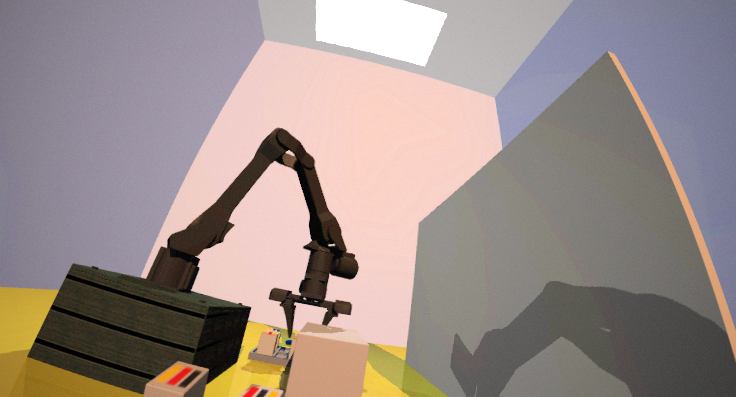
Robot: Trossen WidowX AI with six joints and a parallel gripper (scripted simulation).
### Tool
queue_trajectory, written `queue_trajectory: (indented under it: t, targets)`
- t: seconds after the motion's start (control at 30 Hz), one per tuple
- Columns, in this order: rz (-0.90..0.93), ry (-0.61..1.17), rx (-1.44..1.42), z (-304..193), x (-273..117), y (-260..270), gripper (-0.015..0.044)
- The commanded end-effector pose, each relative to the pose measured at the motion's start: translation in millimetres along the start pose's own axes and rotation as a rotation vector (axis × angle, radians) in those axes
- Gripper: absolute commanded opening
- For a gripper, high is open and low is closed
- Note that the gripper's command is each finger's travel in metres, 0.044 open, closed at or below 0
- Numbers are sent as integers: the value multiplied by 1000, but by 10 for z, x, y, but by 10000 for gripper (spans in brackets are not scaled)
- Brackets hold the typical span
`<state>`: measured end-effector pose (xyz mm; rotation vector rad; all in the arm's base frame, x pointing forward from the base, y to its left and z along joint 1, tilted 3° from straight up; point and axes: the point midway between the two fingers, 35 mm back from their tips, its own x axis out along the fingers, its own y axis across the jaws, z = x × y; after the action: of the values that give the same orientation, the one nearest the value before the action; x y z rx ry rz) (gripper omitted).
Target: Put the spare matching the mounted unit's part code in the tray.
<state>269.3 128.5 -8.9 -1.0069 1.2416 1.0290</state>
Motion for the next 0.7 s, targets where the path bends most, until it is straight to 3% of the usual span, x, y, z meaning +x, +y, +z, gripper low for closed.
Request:
queue_trajectory:
  t: [0.0,0.67]
  targets:
    - [2,6,3,-14,88,9,300]
    - [2,6,3,-34,339,32,300]
